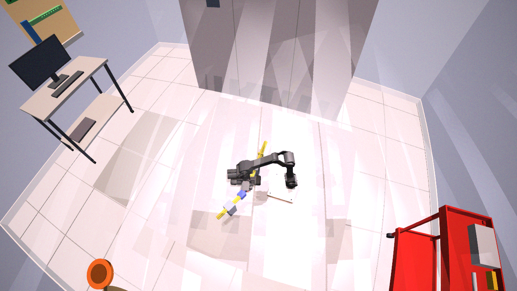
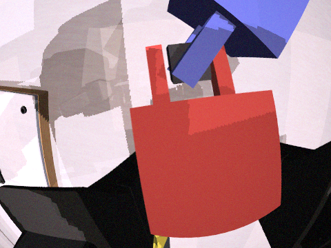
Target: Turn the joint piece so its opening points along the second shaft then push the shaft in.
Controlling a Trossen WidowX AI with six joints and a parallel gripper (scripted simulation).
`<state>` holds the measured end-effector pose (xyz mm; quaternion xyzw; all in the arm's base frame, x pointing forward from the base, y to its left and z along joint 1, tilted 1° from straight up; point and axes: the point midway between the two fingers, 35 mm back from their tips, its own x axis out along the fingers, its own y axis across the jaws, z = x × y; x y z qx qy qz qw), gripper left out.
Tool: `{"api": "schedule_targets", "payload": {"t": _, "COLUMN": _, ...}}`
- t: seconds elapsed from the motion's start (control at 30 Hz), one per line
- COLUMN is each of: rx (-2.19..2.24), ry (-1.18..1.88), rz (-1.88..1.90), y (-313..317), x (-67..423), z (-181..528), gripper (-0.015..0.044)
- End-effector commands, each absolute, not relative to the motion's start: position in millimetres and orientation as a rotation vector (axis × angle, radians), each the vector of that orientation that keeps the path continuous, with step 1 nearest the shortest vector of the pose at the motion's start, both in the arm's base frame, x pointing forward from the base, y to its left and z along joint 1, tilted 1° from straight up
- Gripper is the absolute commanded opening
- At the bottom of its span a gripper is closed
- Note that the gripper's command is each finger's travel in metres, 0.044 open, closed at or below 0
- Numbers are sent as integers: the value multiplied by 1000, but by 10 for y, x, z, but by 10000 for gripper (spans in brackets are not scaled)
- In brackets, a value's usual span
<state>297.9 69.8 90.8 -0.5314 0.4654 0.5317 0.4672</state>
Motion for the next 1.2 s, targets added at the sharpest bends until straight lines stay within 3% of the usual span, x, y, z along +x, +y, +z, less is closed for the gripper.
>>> {"api": "schedule_targets", "payload": {"t": 0.0, "rx": -1213, "ry": 1123, "rz": 1298, "y": 688, "x": 2956, "z": 877, "gripper": 0}}
{"api": "schedule_targets", "payload": {"t": 0.43, "rx": -978, "ry": 1047, "rz": 1268, "y": 673, "x": 2890, "z": 788, "gripper": 0}}
{"api": "schedule_targets", "payload": {"t": 1.17, "rx": -966, "ry": 1033, "rz": 1274, "y": 678, "x": 2891, "z": 785, "gripper": 0}}
